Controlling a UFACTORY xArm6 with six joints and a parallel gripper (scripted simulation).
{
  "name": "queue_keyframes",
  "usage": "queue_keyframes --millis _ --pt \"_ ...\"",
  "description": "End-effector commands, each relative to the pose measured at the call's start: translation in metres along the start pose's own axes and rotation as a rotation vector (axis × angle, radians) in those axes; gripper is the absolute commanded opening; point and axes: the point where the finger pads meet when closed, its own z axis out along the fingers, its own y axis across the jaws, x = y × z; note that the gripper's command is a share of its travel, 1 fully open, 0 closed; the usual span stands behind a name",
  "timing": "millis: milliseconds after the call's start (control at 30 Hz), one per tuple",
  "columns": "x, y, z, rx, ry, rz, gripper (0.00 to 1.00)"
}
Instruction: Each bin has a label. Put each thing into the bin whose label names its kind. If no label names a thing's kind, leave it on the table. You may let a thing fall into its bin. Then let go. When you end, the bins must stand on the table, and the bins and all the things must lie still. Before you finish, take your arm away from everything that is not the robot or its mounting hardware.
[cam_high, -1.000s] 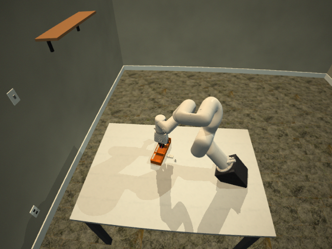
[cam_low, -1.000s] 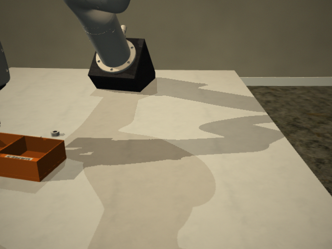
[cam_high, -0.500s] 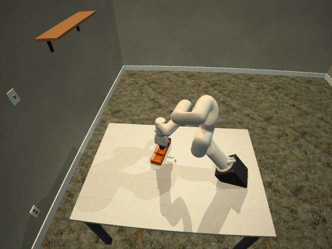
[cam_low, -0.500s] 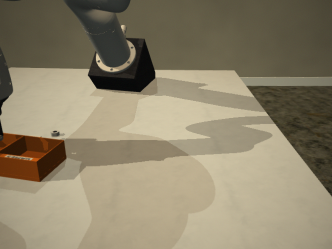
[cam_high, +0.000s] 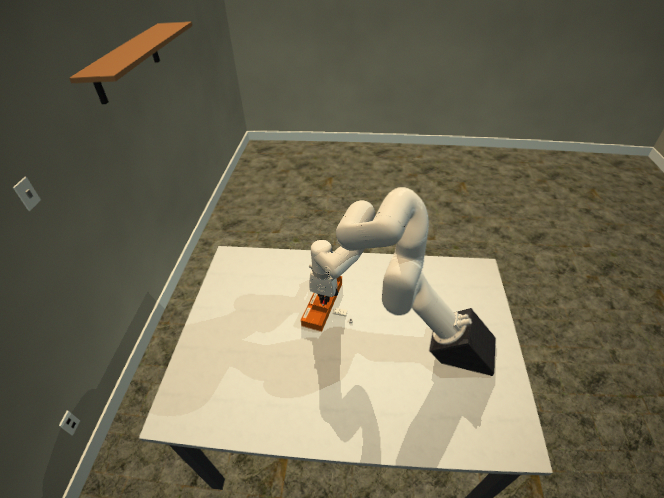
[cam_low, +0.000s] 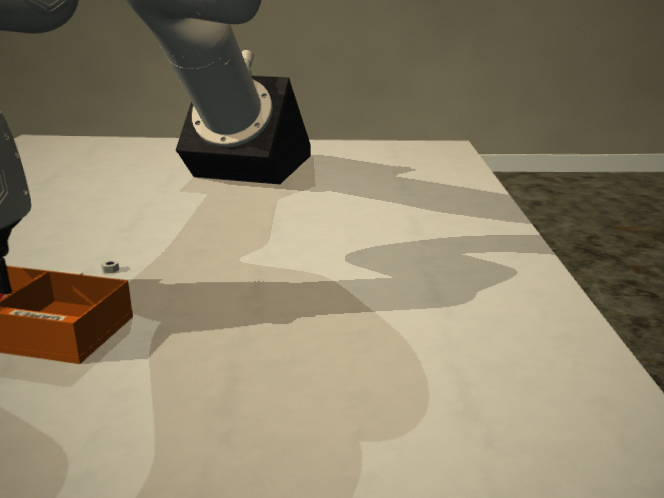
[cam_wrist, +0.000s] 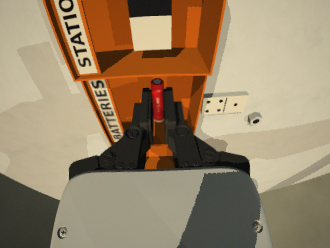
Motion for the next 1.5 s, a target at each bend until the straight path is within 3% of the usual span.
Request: queue_keyframes --millis 0,333,367,933,1467 --pt "0.000 -0.002 0.001 0.005 0.000 0.000 0.00" --pt "0.000 -0.002 0.001 0.005 0.000 0.000 0.00" --pt "0.000 -0.002 0.001 0.005 0.000 0.000 0.23" --pt "0.000 -0.002 0.001 0.005 0.000 0.000 0.23" --pt "0.000 -0.002 -0.018 0.005 0.000 0.000 0.23"
